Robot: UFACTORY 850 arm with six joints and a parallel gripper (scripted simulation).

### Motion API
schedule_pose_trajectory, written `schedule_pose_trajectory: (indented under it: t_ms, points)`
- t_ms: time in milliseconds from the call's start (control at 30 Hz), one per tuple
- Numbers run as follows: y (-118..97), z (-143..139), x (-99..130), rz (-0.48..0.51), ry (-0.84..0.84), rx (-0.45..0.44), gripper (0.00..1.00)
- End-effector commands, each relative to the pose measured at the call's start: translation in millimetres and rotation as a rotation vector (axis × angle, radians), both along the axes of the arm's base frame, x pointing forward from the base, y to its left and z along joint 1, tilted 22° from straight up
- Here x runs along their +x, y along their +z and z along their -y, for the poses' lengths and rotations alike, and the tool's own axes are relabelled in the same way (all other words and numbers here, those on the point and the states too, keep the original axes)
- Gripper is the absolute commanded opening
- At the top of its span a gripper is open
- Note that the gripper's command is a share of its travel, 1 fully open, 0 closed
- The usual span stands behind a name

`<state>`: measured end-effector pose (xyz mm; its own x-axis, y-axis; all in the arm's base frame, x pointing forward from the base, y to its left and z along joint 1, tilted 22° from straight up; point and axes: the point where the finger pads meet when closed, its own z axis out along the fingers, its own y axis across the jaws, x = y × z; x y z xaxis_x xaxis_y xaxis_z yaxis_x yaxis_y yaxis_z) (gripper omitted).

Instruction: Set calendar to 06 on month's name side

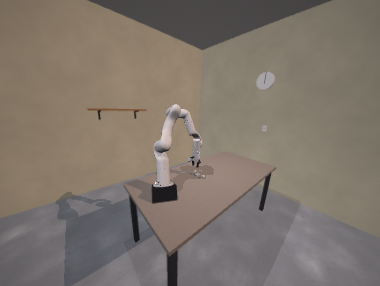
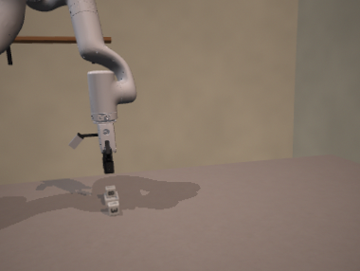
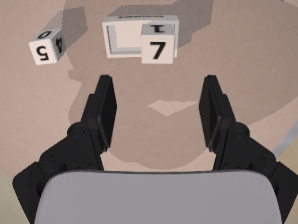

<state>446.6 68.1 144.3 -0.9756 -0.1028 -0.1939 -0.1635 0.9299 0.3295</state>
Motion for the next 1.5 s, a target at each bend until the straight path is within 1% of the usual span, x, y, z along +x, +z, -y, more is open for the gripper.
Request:
schedule_pose_trajectory:
  t_ms: [0, 1100, 1467]
  points:
    - [0.6, 0.0, 0.6, -0.002, -0.001, -0.001, 0.49]
    - [0.5, -0.1, 0.7, -0.002, -0.001, -0.001, 0.49]
    - [-3.6, -1.7, 1.4, -0.003, -0.001, -0.001, 0.49]
